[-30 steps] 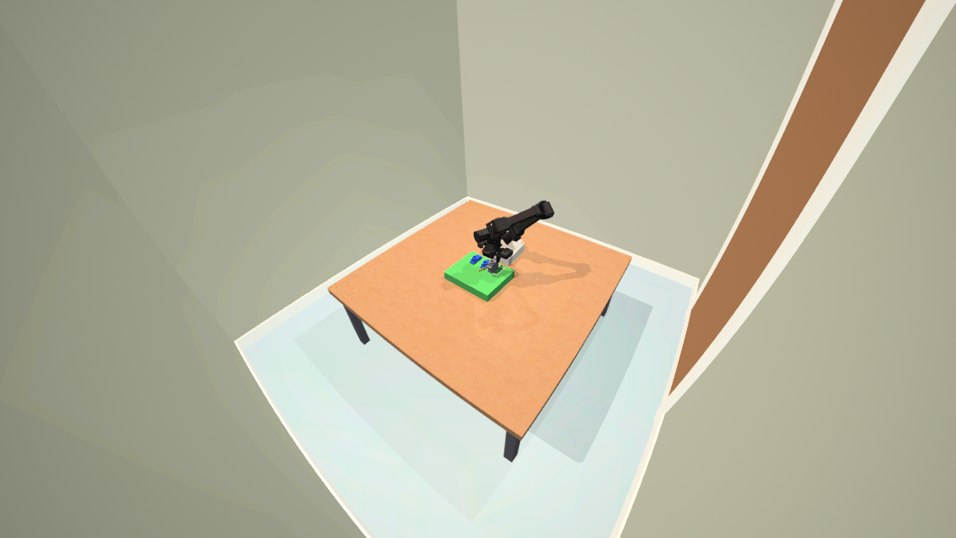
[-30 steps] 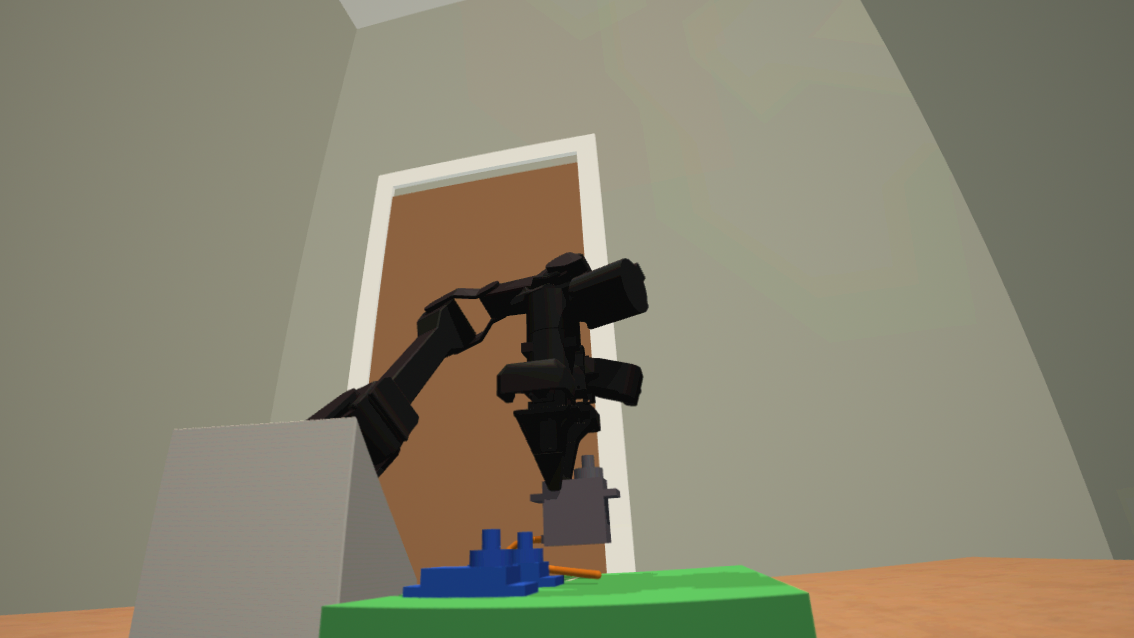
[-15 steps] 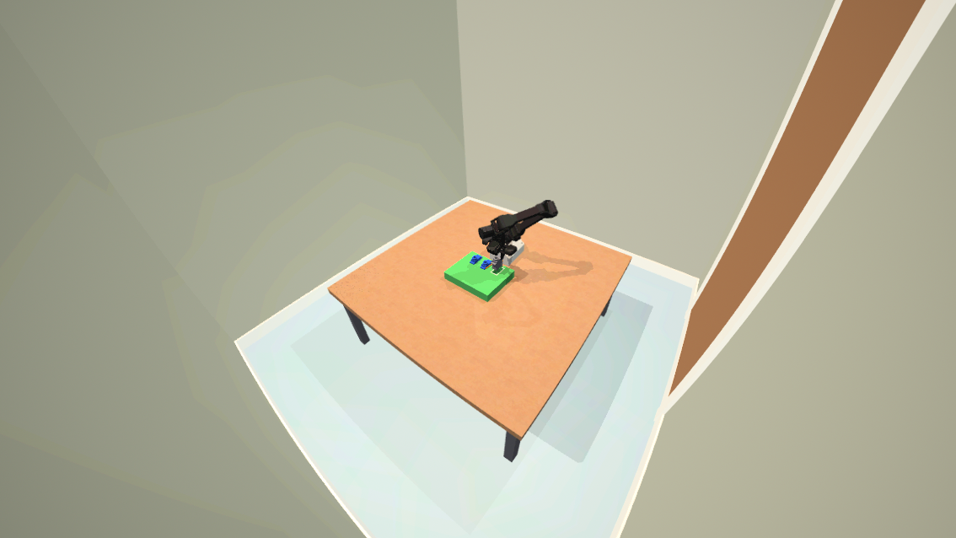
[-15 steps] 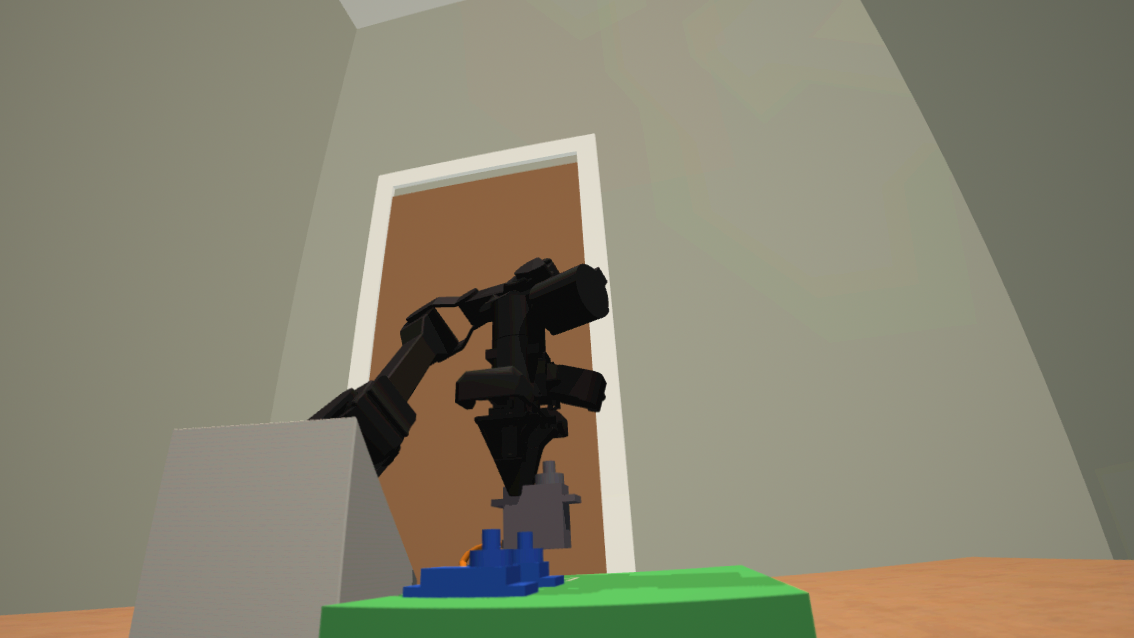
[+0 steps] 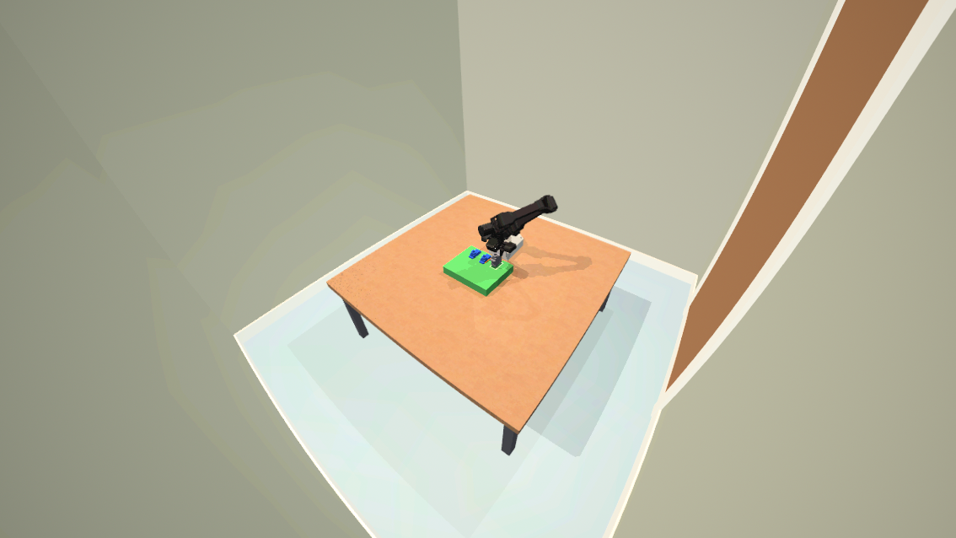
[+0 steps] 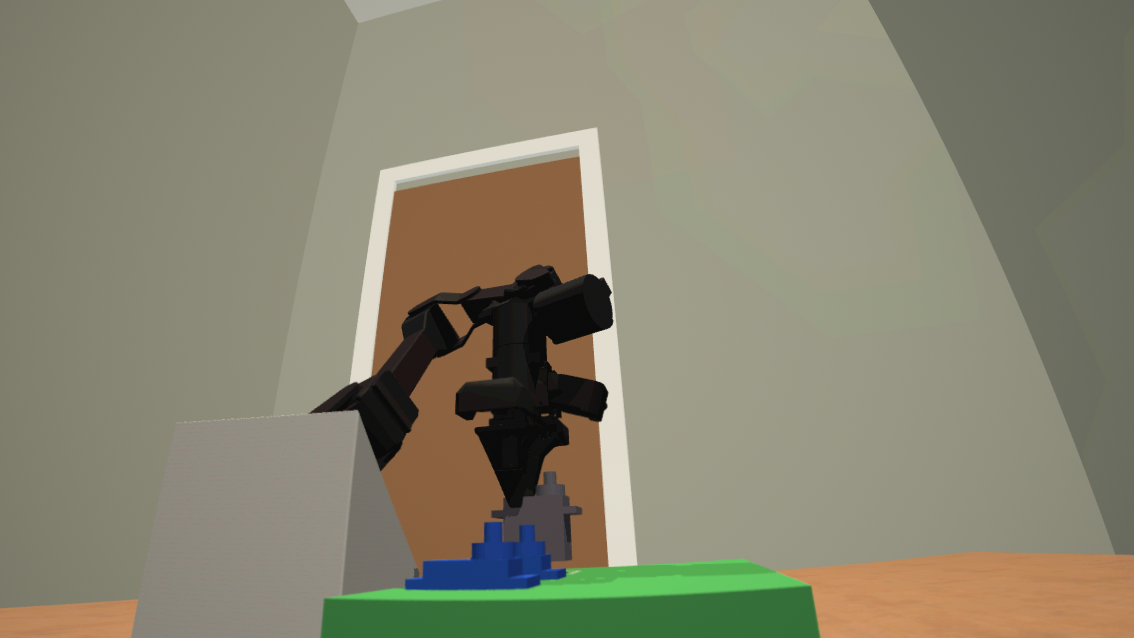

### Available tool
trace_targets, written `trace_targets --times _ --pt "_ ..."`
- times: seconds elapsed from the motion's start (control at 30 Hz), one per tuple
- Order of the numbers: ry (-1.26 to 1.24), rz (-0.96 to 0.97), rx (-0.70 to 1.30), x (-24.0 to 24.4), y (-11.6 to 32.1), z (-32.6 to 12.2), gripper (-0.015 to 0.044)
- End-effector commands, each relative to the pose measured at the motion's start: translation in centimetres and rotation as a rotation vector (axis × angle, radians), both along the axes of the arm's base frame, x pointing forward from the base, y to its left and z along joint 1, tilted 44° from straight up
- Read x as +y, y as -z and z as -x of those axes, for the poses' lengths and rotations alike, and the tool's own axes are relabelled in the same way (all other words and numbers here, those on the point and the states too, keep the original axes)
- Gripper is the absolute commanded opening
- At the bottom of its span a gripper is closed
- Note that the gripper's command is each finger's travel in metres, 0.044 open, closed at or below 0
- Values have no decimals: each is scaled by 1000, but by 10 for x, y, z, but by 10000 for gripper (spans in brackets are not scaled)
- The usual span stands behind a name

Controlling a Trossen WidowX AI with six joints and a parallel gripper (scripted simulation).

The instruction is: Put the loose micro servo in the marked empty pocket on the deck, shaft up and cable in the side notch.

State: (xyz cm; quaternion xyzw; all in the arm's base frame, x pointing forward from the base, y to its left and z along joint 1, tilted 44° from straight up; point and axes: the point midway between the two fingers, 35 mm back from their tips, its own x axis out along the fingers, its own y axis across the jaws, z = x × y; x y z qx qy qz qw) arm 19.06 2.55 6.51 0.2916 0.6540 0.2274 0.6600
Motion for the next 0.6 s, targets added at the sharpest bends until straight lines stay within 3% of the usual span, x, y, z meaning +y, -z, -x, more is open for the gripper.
trace_targets --times 0.0,0.57 --pt "6 -3 3 1 1 0 0" --pt "6 -3 3 6 6 0 0"
